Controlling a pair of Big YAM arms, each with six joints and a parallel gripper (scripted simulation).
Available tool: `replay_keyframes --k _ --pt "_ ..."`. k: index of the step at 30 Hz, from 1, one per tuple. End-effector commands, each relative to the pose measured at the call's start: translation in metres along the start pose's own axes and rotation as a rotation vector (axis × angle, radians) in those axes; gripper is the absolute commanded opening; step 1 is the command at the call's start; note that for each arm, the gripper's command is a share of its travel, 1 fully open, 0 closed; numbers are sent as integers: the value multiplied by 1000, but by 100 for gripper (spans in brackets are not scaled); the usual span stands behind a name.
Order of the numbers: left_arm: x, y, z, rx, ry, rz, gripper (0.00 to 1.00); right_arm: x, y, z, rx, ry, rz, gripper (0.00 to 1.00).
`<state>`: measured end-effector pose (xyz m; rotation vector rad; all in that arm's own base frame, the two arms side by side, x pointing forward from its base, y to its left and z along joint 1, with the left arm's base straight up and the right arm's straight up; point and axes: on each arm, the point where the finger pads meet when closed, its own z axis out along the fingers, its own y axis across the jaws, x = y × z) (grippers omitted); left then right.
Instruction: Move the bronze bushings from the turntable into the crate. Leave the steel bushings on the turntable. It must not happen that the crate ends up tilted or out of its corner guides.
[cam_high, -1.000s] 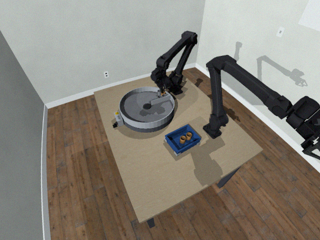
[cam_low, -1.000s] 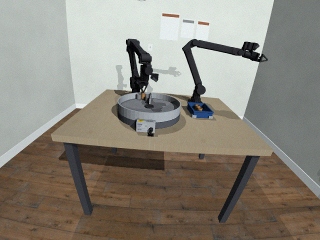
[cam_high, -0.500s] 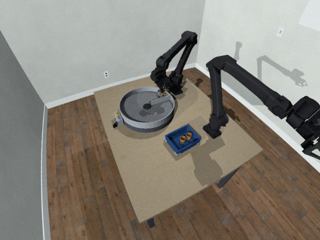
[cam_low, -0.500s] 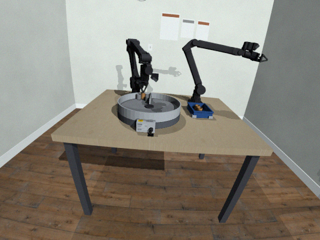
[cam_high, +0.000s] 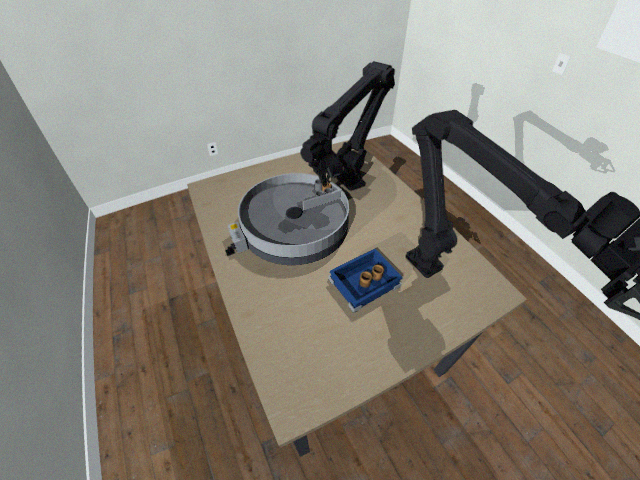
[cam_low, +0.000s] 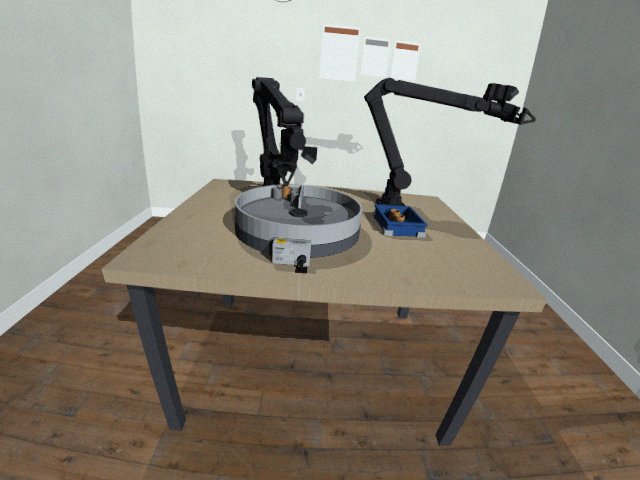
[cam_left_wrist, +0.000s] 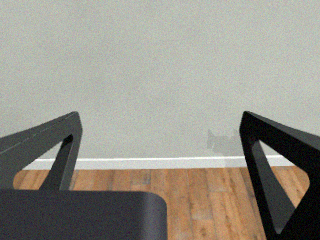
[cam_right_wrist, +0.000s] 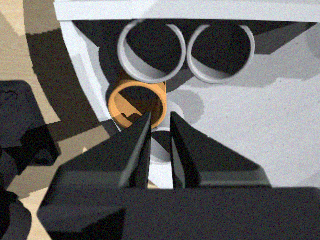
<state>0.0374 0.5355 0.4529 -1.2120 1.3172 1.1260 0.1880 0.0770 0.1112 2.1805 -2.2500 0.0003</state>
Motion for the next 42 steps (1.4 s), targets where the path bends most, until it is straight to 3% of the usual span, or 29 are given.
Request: replay_keyframes --k 1,16,24,26,42 --pt "-48 4 4 -8 -87 -13 100 -6 -15 -12 42 -25 1 13" --pt "-48 4 4 -8 -87 -13 100 -6 -15 -12 42 -25 1 13" --pt "-48 4 4 -8 -87 -13 100 -2 -7 7 11 -11 1 13" --pt "-48 4 4 -8 -87 -13 100 -8 -20 -11 61 -33 1 13" --pt "-48 4 4 -8 -87 -13 100 -7 -19 -8 52 -29 1 13"
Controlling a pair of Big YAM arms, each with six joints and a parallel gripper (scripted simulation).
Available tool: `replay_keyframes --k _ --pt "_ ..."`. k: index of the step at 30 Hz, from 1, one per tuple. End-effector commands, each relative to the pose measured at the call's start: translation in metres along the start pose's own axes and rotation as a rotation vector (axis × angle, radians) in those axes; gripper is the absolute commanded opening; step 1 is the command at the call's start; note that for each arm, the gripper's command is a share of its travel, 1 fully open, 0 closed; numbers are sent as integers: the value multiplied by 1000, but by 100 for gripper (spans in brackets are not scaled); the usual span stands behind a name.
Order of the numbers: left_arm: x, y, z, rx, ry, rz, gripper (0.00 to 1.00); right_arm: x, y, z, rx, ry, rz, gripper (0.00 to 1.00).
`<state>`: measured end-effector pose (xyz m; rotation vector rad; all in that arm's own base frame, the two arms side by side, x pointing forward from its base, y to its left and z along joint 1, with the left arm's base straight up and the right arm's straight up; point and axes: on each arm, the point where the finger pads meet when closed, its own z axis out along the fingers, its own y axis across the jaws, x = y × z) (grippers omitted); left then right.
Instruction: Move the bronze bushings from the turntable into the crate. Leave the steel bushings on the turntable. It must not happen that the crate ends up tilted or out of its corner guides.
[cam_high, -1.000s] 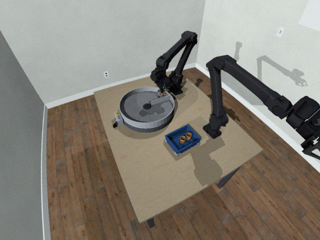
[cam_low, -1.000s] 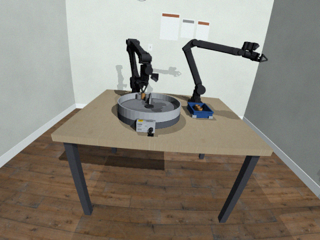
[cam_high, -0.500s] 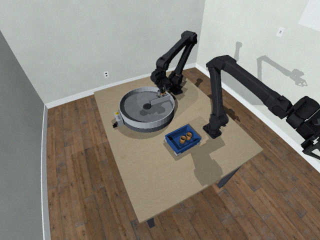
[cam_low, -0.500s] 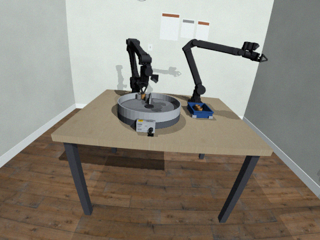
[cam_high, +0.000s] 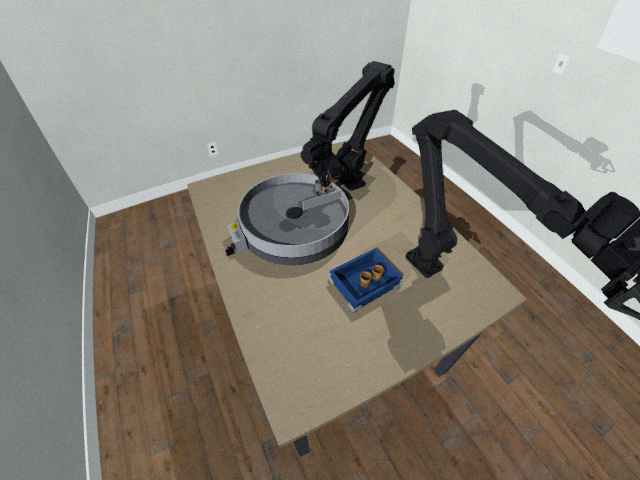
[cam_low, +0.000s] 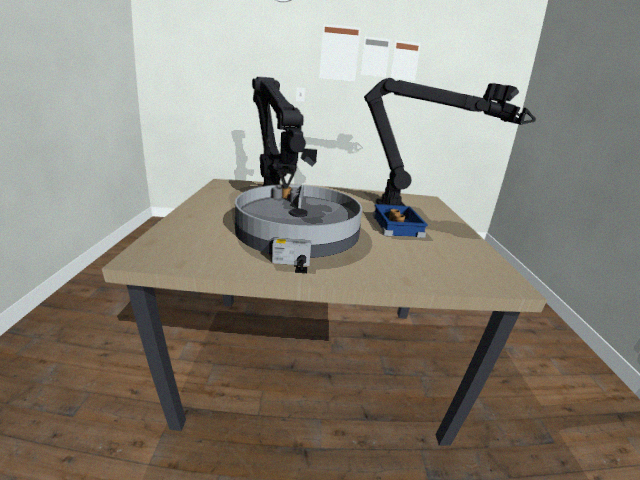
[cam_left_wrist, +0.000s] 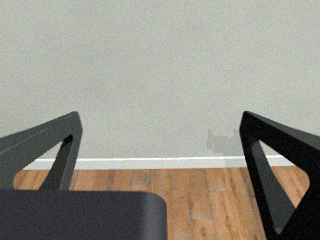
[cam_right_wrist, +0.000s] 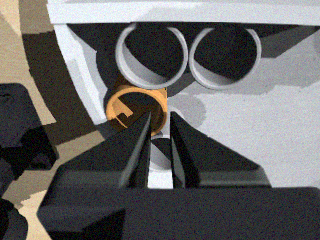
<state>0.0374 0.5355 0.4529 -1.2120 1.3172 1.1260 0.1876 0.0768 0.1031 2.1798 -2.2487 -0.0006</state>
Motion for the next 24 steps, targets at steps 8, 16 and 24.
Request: replay_keyframes --k 8,16,24 --pt "-48 4 4 -8 -87 -13 100 -7 -19 -16 54 -30 1 13" --pt "-48 4 4 -8 -87 -13 100 -7 -19 -16 54 -30 1 13" --pt "-48 4 4 -8 -87 -13 100 -2 -7 2 12 -12 1 13"
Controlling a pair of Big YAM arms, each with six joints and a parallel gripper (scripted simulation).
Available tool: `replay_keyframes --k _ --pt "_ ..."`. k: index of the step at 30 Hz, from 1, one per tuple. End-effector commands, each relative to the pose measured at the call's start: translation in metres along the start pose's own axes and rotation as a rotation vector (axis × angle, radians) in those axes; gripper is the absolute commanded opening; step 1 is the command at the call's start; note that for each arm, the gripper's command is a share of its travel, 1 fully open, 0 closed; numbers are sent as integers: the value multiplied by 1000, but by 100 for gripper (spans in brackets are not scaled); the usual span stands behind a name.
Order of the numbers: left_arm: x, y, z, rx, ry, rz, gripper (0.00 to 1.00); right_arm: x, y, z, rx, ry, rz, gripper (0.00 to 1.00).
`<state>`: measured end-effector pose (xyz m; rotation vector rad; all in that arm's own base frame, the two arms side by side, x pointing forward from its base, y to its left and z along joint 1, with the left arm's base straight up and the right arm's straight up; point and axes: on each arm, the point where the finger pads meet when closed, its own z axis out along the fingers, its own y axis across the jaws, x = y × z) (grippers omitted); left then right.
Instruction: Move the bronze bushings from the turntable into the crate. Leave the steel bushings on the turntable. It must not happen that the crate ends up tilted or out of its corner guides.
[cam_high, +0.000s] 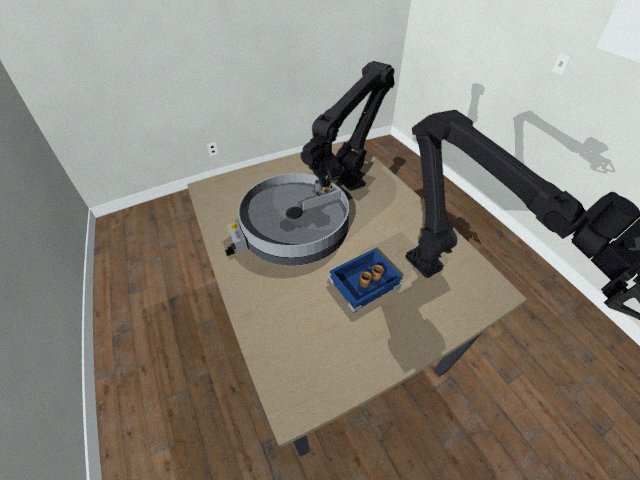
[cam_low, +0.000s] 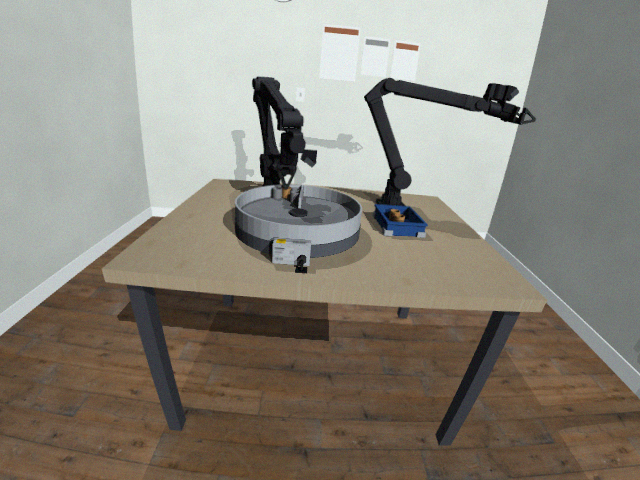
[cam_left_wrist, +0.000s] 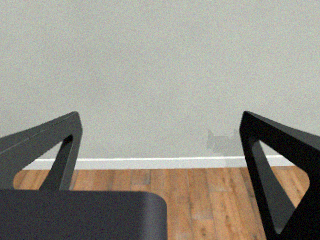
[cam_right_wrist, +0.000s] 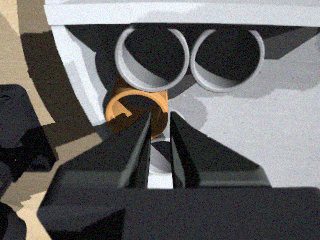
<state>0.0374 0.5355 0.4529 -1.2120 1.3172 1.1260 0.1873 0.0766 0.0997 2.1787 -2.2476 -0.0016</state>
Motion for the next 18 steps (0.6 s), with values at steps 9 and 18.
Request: replay_keyframes --k 9,18 --pt "-48 4 4 -8 -87 -13 100 -7 -17 -1 46 -27 1 13" --pt "-48 4 4 -8 -87 -13 100 -7 -18 -2 51 -29 1 13"
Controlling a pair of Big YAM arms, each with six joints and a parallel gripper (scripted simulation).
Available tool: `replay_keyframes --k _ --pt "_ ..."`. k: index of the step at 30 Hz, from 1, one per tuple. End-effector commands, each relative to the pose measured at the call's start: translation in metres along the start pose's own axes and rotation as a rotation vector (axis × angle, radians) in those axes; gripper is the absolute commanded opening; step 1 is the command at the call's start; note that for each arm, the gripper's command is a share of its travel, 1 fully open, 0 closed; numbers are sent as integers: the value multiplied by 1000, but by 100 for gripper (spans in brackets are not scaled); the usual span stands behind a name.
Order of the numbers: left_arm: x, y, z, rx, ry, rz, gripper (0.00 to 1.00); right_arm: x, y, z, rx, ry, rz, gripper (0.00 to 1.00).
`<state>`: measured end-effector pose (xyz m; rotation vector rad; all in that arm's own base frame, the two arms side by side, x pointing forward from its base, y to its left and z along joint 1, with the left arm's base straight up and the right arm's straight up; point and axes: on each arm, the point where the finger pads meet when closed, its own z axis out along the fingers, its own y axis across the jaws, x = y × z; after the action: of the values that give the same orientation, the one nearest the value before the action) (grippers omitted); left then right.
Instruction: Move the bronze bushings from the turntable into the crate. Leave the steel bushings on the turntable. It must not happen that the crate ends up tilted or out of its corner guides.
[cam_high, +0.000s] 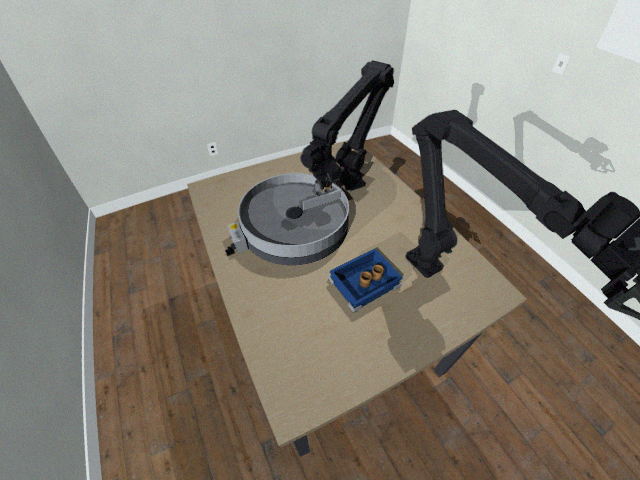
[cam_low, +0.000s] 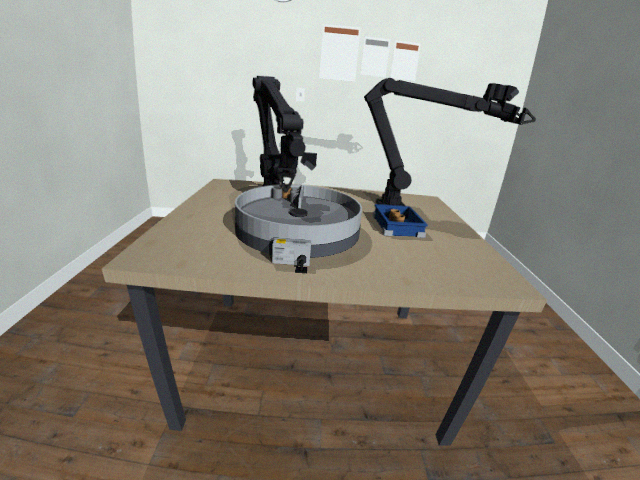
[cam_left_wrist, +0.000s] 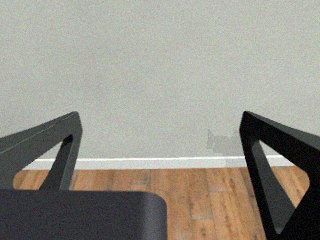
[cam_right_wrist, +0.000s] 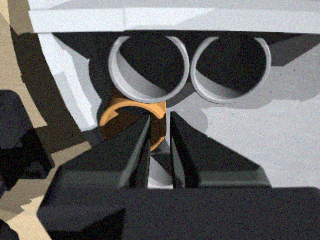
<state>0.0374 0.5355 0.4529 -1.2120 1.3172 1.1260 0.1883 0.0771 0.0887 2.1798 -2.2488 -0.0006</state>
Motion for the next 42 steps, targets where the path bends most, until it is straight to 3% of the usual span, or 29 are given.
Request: replay_keyframes --k 1,26,27,42 --pt "-48 4 4 -8 -87 -13 100 -6 -17 -13 49 -28 1 13" --pt "-48 4 4 -8 -87 -13 100 -6 -17 -13 49 -28 1 13" --pt "-48 4 4 -8 -87 -13 100 -6 -17 -13 49 -28 1 0" --pt "-48 4 4 -8 -87 -13 100 -7 -13 -13 37 -24 -2 0"
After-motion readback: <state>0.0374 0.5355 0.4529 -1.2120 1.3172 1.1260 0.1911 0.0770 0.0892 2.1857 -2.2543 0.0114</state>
